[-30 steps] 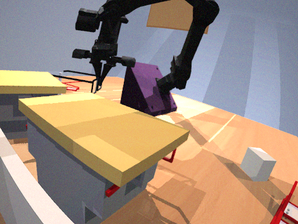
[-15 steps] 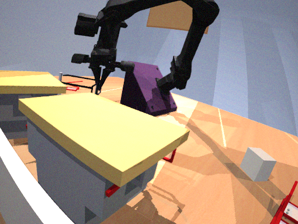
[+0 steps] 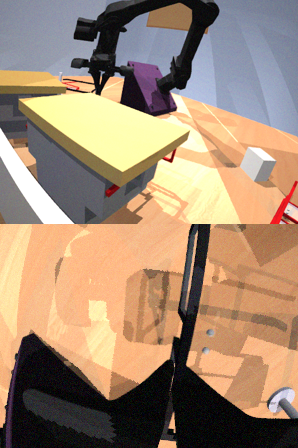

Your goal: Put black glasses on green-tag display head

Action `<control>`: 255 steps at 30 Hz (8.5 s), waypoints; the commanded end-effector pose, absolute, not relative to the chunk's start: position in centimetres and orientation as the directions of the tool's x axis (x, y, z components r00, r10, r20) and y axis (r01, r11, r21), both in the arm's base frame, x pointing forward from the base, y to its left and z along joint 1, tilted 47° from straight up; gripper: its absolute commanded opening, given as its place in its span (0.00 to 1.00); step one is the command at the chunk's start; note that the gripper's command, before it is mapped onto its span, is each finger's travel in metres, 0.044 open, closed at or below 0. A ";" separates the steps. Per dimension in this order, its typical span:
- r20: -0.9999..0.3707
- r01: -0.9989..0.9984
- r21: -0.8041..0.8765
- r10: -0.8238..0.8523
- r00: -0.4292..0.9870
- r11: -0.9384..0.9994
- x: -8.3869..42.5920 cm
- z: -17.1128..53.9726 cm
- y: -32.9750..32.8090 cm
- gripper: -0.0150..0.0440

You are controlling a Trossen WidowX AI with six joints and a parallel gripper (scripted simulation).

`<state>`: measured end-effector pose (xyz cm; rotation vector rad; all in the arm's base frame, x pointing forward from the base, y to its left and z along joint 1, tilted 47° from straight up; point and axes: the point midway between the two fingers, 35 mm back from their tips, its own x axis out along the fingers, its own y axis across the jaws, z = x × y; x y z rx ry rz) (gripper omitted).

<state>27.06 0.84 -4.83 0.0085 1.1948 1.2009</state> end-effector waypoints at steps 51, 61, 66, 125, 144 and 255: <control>-0.691 -0.698 0.571 0.713 -0.123 0.433 26.9 -6.3 2.0 0.44; -0.689 -0.697 0.572 0.714 -0.122 0.433 27.3 -6.3 1.6 0.44; -0.690 -0.696 0.571 0.713 -0.122 0.434 27.3 -4.3 0.0 0.44; -0.689 -0.697 0.571 0.714 -0.121 0.433 26.9 -6.1 1.9 0.49; -0.693 -0.702 0.567 0.710 -0.123 0.431 26.8 -6.6 2.6 0.38; -0.485 -0.831 -0.453 0.693 0.534 0.324 21.1 0.5 -16.6 0.25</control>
